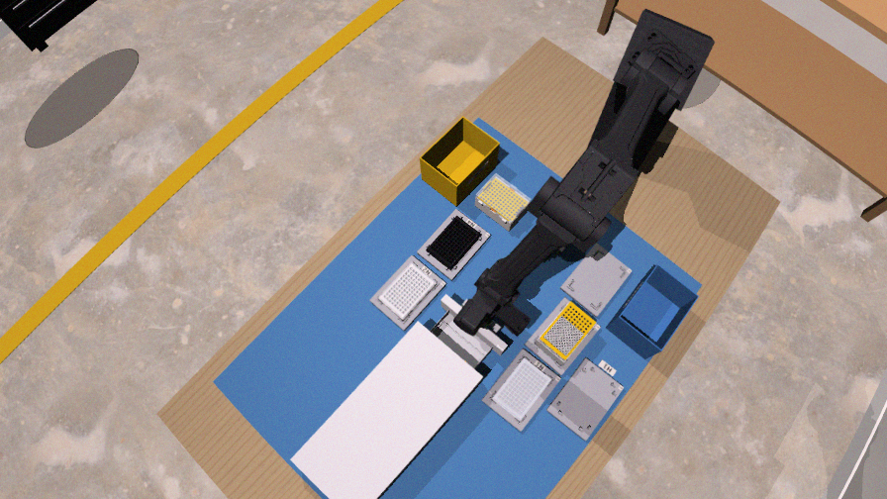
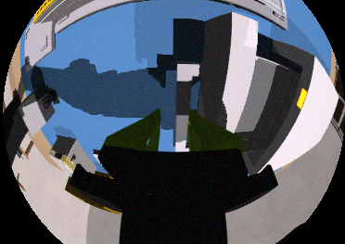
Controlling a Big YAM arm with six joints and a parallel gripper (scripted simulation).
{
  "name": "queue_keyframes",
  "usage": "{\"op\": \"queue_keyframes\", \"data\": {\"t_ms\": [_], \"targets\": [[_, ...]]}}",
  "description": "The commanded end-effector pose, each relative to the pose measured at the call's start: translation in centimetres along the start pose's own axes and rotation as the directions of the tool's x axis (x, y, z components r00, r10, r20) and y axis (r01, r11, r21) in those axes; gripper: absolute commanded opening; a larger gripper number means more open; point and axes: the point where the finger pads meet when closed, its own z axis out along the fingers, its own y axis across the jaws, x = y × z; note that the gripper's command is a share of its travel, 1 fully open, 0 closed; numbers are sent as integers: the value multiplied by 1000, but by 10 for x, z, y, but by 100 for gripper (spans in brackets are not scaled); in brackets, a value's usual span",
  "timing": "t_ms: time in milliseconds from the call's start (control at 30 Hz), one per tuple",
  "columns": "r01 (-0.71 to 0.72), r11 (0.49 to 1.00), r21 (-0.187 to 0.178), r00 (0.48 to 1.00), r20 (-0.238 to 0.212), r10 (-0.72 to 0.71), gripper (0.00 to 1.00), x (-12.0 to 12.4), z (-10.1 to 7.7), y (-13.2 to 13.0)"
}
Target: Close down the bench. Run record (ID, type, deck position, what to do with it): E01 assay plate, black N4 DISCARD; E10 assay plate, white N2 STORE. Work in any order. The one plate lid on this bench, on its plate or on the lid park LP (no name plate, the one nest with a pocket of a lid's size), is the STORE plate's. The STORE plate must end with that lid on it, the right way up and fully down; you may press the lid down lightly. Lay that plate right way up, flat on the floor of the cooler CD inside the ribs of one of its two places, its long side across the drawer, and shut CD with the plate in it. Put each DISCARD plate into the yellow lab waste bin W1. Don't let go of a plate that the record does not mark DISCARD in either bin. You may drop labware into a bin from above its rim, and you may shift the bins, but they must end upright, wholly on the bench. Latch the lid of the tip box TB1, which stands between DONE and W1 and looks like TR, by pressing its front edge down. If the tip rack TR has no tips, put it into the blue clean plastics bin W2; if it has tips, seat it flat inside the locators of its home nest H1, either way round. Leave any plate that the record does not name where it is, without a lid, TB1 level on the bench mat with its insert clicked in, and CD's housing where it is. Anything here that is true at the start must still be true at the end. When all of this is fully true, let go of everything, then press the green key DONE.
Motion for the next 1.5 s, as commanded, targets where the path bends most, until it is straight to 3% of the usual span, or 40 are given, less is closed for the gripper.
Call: {"op": "queue_keyframes", "data": {"t_ms": [0, 433, 733, 767, 867, 967, 1467], "targets": [[-7, 1000, -24, 1000, 8, 7, 30, -7, -1, 13], [0, 1000, 3, 1000, 14, 0, 30, -11, -5, 14], [-2, 1000, -3, 1000, 13, 2, 30, -10, -3, 26], [-5, 1000, -22, 1000, 10, 5, 30, -8, -2, 33], [-2, 1000, -3, 1000, 13, 2, 30, -10, -2, 32], [-5, 1000, -23, 1000, 11, 5, 30, -9, -2, 39], [-7, 1000, -26, 1000, 9, 7, 30, -7, -1, 41]]}}
